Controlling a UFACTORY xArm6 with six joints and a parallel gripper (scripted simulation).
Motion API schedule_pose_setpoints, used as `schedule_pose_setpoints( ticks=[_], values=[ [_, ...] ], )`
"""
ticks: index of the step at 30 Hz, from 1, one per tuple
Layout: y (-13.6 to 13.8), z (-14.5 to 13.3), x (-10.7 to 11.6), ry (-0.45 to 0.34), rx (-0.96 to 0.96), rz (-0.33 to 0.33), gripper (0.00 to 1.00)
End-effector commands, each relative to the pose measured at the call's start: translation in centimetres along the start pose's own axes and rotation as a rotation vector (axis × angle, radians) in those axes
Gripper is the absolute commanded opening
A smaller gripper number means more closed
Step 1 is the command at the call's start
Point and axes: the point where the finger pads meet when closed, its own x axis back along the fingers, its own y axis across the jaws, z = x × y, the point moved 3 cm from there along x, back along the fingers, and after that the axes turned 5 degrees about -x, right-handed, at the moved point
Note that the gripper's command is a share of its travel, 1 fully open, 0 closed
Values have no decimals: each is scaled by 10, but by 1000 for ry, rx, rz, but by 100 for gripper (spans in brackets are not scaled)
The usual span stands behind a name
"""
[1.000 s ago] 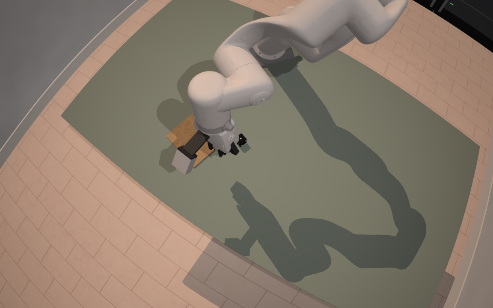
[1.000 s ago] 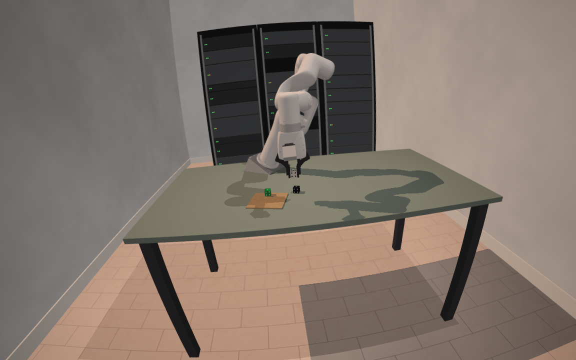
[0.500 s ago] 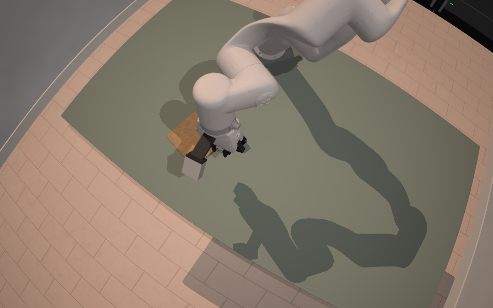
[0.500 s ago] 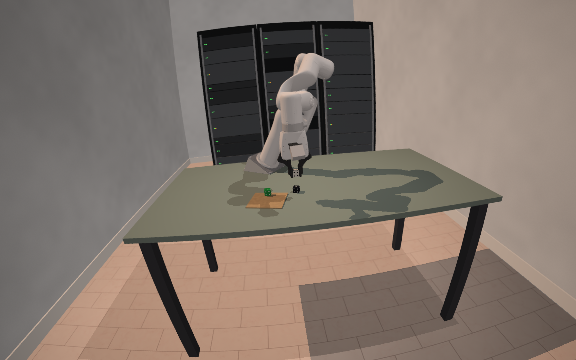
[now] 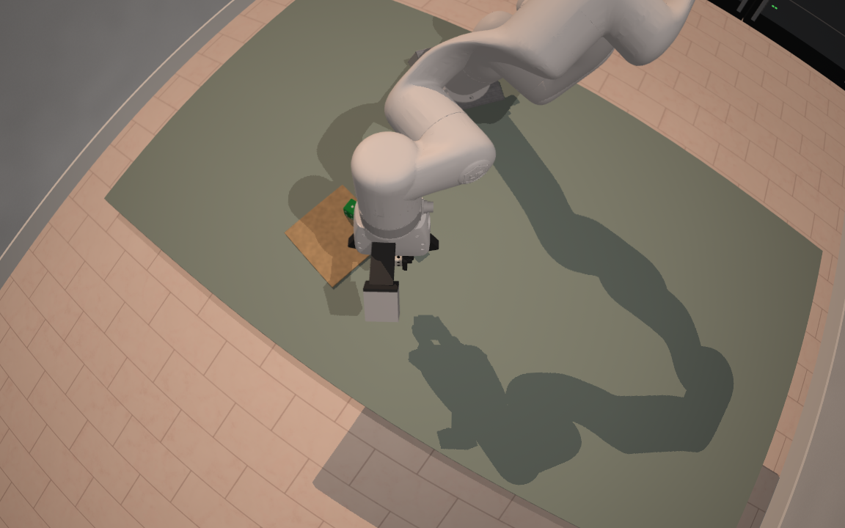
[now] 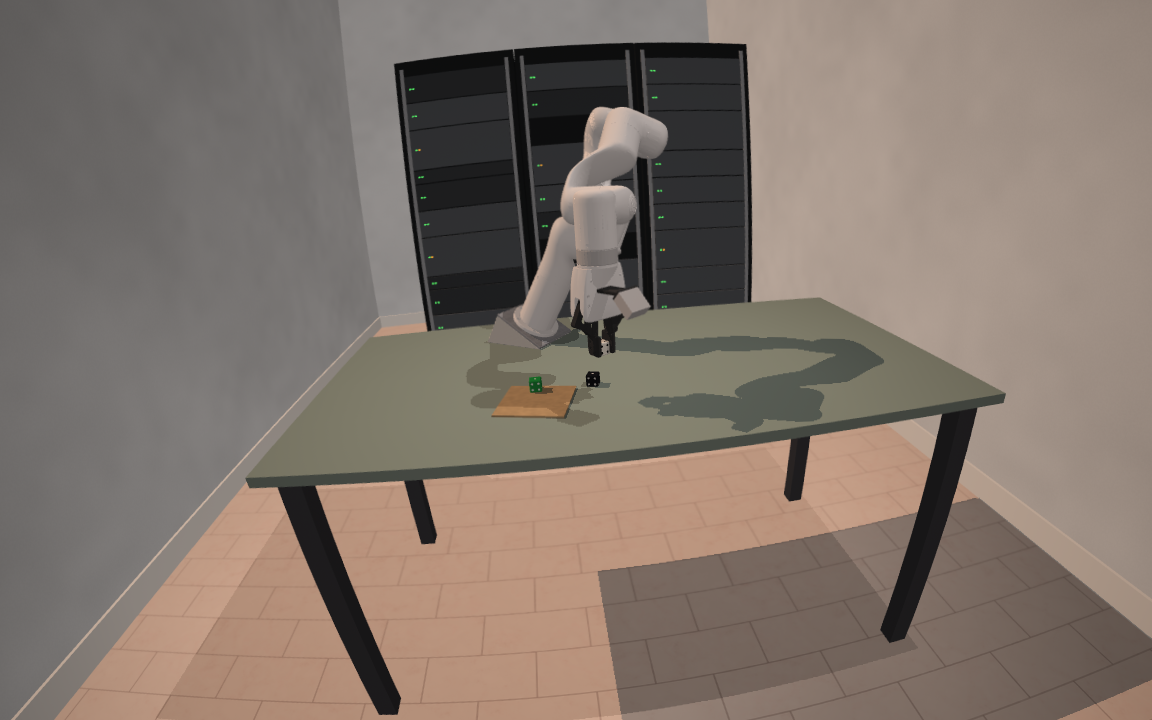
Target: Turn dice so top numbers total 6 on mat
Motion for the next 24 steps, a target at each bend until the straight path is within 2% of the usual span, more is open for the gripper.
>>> schedule_pose_setpoints(
  ticks=[1,6,13,16,21,24],
  values=[
    [-8,2,-1,10,175,4,21],
    [-13,2,-2,11,278,4,21],
    [-13,1,-2,27,280,7,21],
    [-12,0,-2,83,278,16,21],
    [-10,-8,-3,255,277,60,21],
    [-9,-10,-4,304,277,75,21]
  ],
)
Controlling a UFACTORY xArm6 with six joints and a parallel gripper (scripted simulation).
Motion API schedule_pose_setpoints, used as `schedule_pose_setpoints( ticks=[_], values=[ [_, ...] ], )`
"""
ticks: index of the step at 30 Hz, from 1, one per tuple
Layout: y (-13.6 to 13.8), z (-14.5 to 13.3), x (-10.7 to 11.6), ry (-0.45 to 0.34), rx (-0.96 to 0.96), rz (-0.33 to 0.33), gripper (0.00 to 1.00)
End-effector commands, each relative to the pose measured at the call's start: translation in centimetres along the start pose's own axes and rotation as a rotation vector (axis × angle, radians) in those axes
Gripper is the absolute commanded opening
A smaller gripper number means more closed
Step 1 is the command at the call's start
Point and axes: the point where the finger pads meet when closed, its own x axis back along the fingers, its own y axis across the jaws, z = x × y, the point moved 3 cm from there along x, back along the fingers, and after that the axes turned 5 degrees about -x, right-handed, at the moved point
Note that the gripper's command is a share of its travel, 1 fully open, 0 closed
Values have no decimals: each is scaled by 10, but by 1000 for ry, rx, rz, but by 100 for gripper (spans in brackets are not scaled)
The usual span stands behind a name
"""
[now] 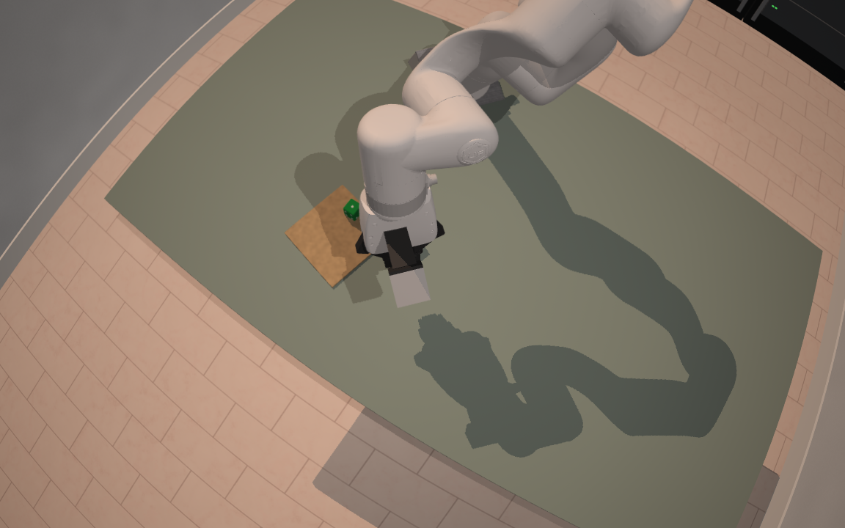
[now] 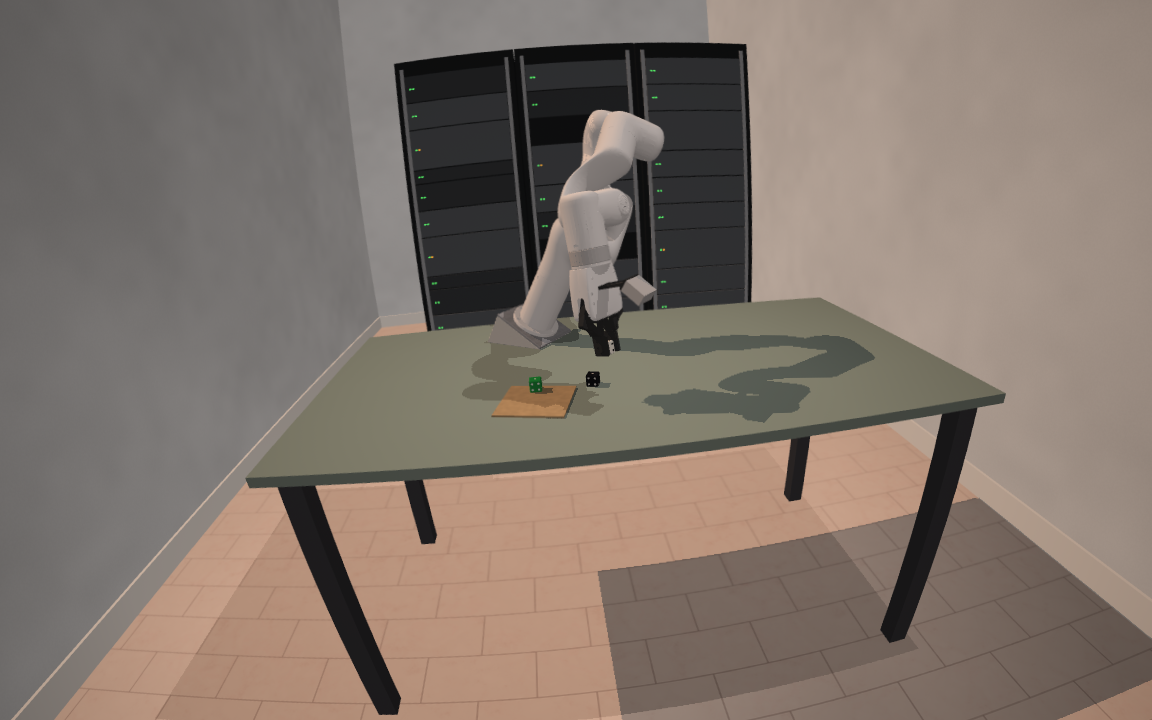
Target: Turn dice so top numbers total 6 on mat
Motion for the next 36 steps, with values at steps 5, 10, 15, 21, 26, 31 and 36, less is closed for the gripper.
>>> schedule_pose_setpoints(
  ticks=[5,10,15,21,26,31,36],
  values=[
    [0,-8,-1,219,9,38,21],
    [1,-13,-2,354,8,51,21],
    [1,-18,-4,476,7,64,21],
    [1,-23,-6,597,6,76,21],
    [2,-28,-8,757,5,88,21],
    [2,-32,-11,878,5,101,21],
    [3,-33,-11,912,4,100,21]
  ],
)
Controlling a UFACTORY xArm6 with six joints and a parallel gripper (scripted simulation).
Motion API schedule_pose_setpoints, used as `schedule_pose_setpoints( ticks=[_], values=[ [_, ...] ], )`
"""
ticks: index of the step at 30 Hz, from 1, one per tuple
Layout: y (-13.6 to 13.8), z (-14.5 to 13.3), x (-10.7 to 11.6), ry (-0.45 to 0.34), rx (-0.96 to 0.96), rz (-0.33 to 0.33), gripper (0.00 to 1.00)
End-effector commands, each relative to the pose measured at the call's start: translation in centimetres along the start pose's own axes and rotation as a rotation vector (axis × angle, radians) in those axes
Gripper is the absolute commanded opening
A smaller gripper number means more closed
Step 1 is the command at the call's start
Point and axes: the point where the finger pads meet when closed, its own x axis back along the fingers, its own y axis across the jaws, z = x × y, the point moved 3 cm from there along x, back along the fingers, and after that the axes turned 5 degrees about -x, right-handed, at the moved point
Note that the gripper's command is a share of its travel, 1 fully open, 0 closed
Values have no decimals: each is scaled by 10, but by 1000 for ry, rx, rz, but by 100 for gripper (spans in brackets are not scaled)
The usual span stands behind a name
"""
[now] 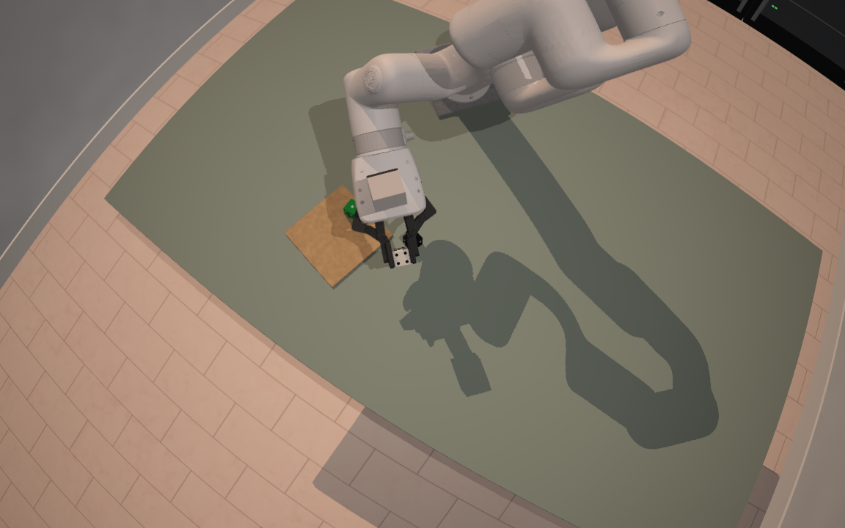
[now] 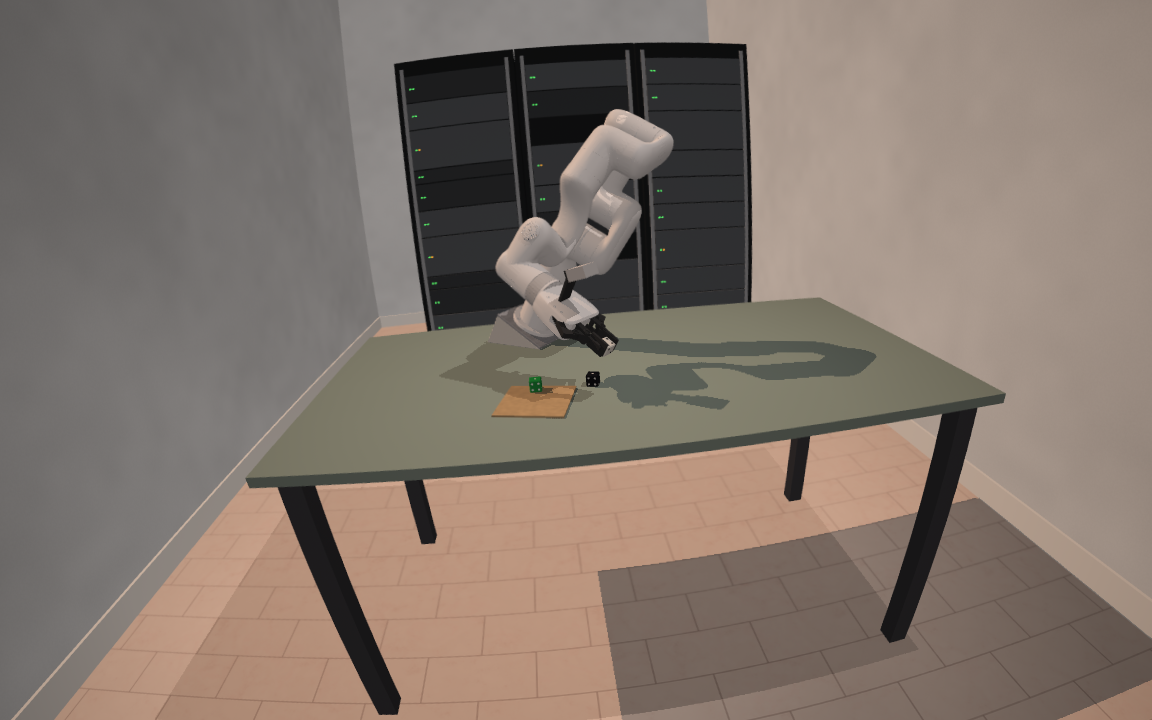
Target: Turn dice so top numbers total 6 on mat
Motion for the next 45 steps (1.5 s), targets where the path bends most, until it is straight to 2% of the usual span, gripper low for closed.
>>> schedule_pose_setpoints(
  ticks=[1,11,32,45],
  values=[
    [0,-3,-1,52,5,33,21],
    [1,-9,-5,52,5,33,21],
    [5,-60,-35,52,5,33,21],
    [6,-65,-38,52,5,33,21]
  ],
)
